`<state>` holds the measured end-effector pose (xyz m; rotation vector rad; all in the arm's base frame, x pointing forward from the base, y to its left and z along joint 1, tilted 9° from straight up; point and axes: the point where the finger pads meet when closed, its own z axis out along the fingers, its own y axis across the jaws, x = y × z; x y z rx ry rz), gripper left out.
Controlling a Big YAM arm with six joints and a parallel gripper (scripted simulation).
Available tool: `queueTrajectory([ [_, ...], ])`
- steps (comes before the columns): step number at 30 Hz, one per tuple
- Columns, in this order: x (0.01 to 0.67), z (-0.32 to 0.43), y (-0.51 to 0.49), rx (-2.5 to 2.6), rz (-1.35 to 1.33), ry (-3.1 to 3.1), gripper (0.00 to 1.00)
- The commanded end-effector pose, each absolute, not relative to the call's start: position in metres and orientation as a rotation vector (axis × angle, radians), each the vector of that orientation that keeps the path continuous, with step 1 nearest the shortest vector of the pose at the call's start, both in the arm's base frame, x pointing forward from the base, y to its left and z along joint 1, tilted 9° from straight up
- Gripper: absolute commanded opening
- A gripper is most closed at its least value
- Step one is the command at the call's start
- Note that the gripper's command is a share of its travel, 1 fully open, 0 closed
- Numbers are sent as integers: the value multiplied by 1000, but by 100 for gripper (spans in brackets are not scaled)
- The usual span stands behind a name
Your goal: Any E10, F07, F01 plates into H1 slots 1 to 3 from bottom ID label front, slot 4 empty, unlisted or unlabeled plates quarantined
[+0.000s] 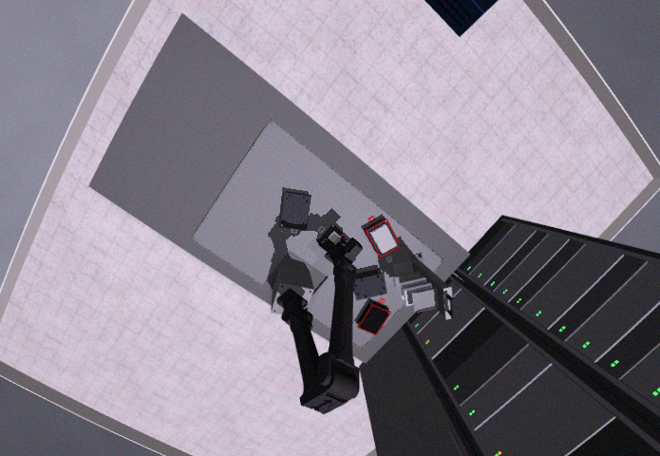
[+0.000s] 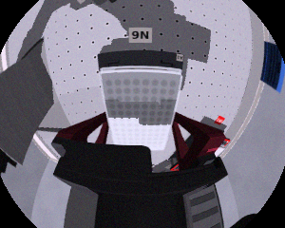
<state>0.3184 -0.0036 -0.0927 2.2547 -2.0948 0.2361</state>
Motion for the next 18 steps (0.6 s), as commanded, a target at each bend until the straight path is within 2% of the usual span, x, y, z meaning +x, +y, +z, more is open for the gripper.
queueTrajectory([
  [1,319,-97,-6,2258,235,-2098,86],
  [18,325,-105,-6,2266,246,-2099,86],
])
